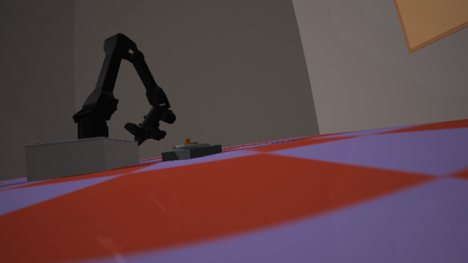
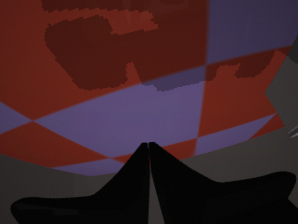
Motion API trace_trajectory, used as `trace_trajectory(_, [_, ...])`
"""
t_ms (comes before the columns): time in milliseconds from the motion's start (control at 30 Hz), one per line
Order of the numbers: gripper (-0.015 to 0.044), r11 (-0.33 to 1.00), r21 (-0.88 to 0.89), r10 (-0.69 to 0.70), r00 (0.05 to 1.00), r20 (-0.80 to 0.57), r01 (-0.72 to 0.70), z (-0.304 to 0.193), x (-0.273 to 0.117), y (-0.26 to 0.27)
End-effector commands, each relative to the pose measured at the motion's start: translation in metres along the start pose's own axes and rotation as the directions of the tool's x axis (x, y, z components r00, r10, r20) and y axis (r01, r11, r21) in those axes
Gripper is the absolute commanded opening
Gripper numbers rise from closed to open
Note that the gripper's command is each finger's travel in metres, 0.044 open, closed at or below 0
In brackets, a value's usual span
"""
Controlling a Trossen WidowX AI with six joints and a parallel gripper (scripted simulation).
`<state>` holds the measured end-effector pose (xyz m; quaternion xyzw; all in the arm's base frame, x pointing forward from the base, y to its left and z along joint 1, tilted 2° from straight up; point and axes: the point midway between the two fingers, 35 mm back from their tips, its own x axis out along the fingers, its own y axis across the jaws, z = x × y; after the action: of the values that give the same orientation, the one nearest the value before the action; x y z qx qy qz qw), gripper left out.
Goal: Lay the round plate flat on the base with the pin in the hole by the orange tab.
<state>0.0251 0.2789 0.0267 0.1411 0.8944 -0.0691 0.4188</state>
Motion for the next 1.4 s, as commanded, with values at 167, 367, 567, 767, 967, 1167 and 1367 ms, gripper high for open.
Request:
trace_trajectory(167, [0.0, 0.976, -0.14, 0.19, 0.968, 0.166, -0.167, 0.083, -0.076, 0.007])
trace_trajectory(367, [0.0, 0.959, -0.202, 0.254, 0.924, 0.286, -0.201, 0.133, -0.123, -0.012])
trace_trajectory(567, [0.0, 0.952, -0.236, 0.281, 0.866, 0.414, -0.196, 0.181, -0.172, -0.053])
trace_trajectory(767, [0.0, 0.966, -0.25, 0.204, 0.787, 0.582, -0.065, 0.23, -0.221, -0.134])
trace_trajectory(967, [0.0, 0.966, -0.24, 0.089, 0.747, 0.658, 0.097, 0.252, -0.248, -0.21])
trace_trajectory(1167, [0.0, 0.961, -0.23, 0.045, 0.739, 0.672, 0.151, 0.255, -0.254, -0.238])
trace_trajectory(1367, [0.0, 0.961, -0.231, 0.045, 0.739, 0.672, 0.151, 0.265, -0.244, -0.237])
